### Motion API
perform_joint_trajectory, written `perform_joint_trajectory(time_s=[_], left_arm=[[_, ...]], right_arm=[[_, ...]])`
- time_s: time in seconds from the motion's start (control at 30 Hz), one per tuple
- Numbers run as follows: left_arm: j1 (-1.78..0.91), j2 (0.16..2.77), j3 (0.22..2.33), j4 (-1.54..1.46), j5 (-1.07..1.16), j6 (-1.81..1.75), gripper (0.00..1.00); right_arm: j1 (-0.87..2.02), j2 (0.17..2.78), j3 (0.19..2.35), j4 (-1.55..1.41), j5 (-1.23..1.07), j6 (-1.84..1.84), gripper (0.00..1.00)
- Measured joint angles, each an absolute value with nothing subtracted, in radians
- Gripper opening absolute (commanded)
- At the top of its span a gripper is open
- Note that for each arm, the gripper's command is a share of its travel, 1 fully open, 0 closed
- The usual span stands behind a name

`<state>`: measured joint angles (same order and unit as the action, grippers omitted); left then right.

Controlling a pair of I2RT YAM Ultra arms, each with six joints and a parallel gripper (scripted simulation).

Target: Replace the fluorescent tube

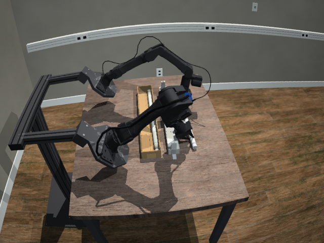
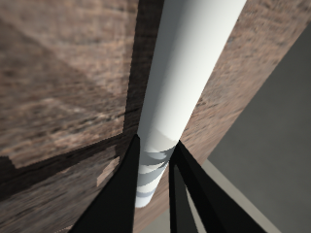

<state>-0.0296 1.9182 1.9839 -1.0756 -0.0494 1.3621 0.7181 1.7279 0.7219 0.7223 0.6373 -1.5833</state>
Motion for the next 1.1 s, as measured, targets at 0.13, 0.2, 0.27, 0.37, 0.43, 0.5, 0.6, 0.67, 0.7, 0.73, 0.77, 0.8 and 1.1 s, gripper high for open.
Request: perform_joint_trajectory(time_s=[0.13,0.2,0.27,0.37,0.43,0.5,0.6,0.67,0.7,0.73,0.77,0.8,1.1], left_arm=[[-0.029,1.918,1.984,-1.076,-0.049,1.362,0.11],[-0.030,1.918,1.984,-1.076,-0.049,1.362,0.11],[-0.030,1.918,1.984,-1.076,-0.049,1.362,0.11],[-0.030,1.918,1.983,-1.076,-0.049,1.362,0.11],[-0.029,1.918,1.984,-1.076,-0.049,1.362,0.11],[-0.030,1.918,1.983,-1.076,-0.049,1.362,0.11],[-0.030,1.919,1.983,-1.076,-0.049,1.362,0.11],[-0.030,1.919,1.983,-1.076,-0.049,1.362,0.11],[-0.030,1.919,1.983,-1.076,-0.049,1.362,0.11],[-0.030,1.919,1.983,-1.076,-0.049,1.362,0.11],[-0.030,1.919,1.983,-1.076,-0.049,1.362,0.11],[-0.030,1.919,1.983,-1.076,-0.049,1.362,0.11],[-0.030,1.919,1.983,-1.076,-0.049,1.362,0.11]], right_arm=[[0.719,1.728,0.722,0.722,0.637,-1.583,0.11],[0.718,1.728,0.722,0.722,0.637,-1.583,0.11],[0.718,1.728,0.722,0.722,0.637,-1.583,0.11],[0.718,1.728,0.722,0.722,0.637,-1.583,0.11],[0.719,1.728,0.722,0.722,0.637,-1.583,0.11],[0.719,1.728,0.722,0.723,0.637,-1.583,0.49],[0.718,1.728,0.723,0.729,0.637,-1.583,0.49],[0.719,1.728,0.722,0.730,0.637,-1.583,0.49],[0.719,1.728,0.722,0.730,0.637,-1.583,0.49],[0.719,1.728,0.722,0.730,0.637,-1.583,0.49],[0.719,1.728,0.722,0.730,0.637,-1.583,0.49],[0.719,1.728,0.722,0.730,0.637,-1.583,0.49],[0.719,1.725,0.719,0.730,0.640,-1.583,0.49]])
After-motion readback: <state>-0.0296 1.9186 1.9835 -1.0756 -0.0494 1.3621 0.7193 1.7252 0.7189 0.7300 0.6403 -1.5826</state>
